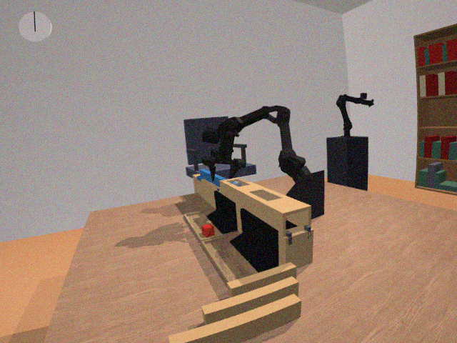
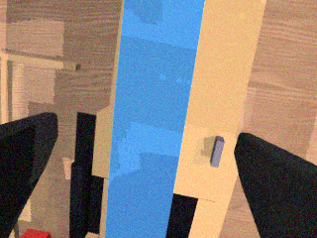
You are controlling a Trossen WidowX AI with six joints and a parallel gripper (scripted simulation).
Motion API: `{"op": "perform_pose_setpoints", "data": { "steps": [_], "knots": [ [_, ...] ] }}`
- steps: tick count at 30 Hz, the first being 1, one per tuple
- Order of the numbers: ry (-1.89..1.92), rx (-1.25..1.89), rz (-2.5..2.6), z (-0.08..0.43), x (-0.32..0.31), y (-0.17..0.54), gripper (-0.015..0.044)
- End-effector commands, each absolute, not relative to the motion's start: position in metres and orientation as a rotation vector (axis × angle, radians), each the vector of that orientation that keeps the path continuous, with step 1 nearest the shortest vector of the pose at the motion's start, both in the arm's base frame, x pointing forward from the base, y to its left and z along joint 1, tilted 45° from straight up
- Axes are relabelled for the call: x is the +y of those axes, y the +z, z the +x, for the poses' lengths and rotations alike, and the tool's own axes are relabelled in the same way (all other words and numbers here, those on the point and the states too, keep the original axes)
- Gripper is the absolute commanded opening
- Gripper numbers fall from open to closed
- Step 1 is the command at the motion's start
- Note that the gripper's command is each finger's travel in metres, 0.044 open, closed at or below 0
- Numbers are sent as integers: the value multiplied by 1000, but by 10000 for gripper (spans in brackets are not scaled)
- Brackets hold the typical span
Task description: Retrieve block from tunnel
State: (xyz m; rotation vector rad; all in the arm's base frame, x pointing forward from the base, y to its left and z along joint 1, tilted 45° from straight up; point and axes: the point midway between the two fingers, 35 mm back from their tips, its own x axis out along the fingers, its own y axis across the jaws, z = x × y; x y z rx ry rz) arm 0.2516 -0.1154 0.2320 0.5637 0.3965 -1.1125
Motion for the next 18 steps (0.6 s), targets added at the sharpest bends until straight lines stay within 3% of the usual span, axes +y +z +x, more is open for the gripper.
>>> {"op": "perform_pose_setpoints", "data": {
  "steps": [1, 8, 18],
  "knots": [
    [-1117, 370, 567, 249, -106, 244, 440],
    [-1119, 371, 568, 246, -69, 214, 440],
    [-1119, 371, 569, 248, -73, 207, 440]
  ]
}}
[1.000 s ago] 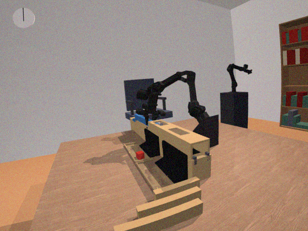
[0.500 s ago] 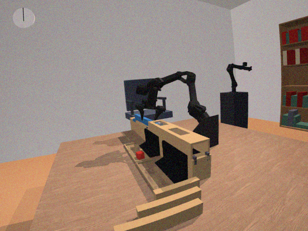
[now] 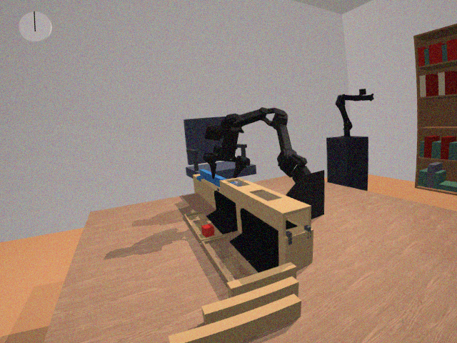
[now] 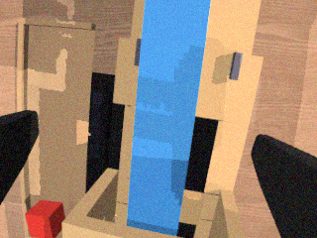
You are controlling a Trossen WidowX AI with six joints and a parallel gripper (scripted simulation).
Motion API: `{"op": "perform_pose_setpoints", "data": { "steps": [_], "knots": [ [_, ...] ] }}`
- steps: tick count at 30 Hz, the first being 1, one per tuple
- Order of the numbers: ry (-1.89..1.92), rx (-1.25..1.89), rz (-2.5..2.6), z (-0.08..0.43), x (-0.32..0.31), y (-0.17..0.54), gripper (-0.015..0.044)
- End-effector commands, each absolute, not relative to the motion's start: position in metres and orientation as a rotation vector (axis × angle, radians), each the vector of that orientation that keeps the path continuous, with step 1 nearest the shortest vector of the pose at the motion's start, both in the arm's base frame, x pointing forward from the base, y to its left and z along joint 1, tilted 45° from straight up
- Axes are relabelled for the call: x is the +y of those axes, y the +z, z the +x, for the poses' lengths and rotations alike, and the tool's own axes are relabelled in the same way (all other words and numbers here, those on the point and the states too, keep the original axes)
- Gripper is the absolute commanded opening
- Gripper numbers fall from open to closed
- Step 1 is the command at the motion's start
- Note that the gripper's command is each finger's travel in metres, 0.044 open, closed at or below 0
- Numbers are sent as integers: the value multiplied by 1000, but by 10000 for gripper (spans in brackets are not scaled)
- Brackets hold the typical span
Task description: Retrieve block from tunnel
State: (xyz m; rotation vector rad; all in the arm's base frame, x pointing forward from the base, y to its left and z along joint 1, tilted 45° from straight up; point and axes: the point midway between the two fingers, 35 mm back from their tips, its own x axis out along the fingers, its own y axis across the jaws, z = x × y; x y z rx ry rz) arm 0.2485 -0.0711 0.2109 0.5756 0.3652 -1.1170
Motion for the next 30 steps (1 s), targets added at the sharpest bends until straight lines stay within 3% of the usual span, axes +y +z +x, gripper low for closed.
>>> {"op": "perform_pose_setpoints", "data": {
  "steps": [1, 18, 30],
  "knots": [
    [-1119, 371, 569, 249, -75, 206, 440],
    [-1119, 368, 567, 254, -93, 187, 440],
    [-1120, 361, 573, 254, -91, 191, 125]
  ]
}}
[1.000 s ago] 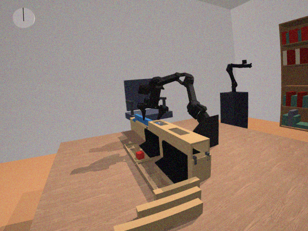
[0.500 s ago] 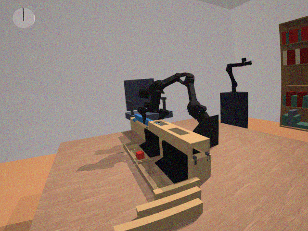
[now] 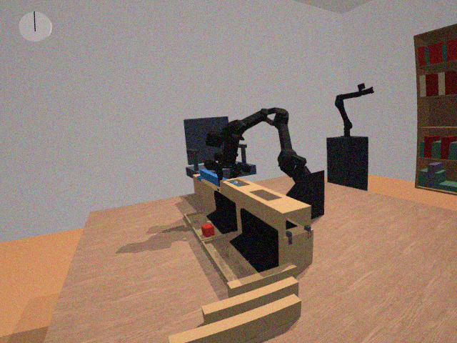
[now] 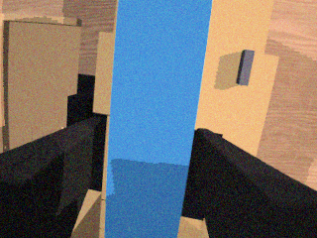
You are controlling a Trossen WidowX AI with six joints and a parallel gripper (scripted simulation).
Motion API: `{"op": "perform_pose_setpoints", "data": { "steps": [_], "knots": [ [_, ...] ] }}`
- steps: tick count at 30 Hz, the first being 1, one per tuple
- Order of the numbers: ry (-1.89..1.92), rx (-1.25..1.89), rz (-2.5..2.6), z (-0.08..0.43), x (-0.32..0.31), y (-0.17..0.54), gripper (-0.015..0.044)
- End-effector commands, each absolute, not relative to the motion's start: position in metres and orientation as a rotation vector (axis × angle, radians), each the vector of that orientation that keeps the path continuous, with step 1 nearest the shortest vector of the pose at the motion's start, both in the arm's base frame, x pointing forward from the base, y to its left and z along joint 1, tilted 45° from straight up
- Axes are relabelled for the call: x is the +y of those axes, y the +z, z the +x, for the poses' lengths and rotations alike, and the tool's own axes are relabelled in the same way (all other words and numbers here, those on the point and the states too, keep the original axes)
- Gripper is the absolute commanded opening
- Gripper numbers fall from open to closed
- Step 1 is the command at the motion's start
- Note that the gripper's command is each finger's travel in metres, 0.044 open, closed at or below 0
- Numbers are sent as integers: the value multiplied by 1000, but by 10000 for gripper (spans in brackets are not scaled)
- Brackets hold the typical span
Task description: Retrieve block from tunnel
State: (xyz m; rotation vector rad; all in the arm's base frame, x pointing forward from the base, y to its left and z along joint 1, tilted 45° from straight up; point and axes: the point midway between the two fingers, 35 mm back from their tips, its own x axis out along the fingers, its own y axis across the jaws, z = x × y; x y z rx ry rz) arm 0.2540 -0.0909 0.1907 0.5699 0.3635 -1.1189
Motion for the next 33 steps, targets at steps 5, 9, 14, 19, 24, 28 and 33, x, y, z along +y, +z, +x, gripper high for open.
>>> {"op": "perform_pose_setpoints", "data": {
  "steps": [5, 9, 14, 19, 24, 28, 33],
  "knots": [
    [-1121, 361, 573, 254, -91, 191, 52],
    [-1122, 364, 574, 255, -96, 195, 0],
    [-1122, 368, 576, 256, -107, 203, 0],
    [-1122, 369, 575, 257, -119, 213, 0],
    [-1120, 366, 570, 257, -131, 223, 0],
    [-1118, 362, 565, 257, -139, 230, 0],
    [-1118, 362, 565, 257, -139, 230, 0]
  ]
}}
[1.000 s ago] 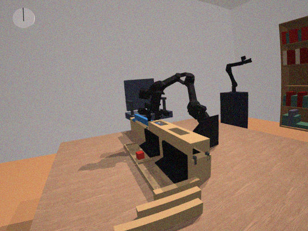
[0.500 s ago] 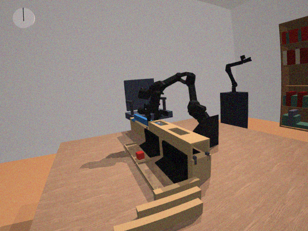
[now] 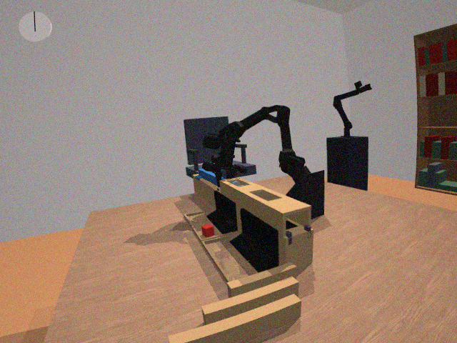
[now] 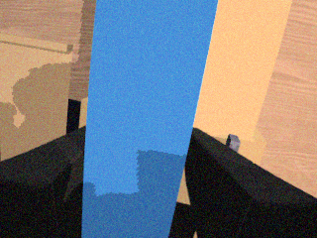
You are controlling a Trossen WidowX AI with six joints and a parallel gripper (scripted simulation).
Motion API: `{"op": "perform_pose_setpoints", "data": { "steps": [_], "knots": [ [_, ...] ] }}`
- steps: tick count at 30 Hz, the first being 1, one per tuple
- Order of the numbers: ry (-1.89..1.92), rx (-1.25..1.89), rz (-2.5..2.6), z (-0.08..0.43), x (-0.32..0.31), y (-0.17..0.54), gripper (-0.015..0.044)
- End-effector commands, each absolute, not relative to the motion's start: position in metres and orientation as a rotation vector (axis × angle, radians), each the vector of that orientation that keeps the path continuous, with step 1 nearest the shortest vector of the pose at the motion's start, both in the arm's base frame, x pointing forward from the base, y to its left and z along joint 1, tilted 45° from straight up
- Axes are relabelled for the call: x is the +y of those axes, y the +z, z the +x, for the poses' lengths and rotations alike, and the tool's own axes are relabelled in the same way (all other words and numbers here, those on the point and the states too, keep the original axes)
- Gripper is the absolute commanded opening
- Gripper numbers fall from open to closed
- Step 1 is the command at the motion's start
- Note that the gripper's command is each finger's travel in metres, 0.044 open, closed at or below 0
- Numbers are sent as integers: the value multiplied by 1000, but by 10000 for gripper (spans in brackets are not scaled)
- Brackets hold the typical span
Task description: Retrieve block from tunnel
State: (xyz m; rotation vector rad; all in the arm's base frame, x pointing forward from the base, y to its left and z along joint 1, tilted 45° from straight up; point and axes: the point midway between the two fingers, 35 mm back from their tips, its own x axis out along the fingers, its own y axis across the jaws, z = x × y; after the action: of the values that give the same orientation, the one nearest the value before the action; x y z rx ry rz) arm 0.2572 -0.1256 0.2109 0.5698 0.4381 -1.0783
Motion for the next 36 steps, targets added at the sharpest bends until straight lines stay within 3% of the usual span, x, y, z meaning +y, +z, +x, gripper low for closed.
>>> {"op": "perform_pose_setpoints", "data": {
  "steps": [1, 31, 36],
  "knots": [
    [-1118, 362, 565, 257, -139, 230, 0],
    [-1118, 362, 565, 257, -139, 230, 0],
    [-1120, 386, 566, 255, -138, 223, 131]
  ]
}}
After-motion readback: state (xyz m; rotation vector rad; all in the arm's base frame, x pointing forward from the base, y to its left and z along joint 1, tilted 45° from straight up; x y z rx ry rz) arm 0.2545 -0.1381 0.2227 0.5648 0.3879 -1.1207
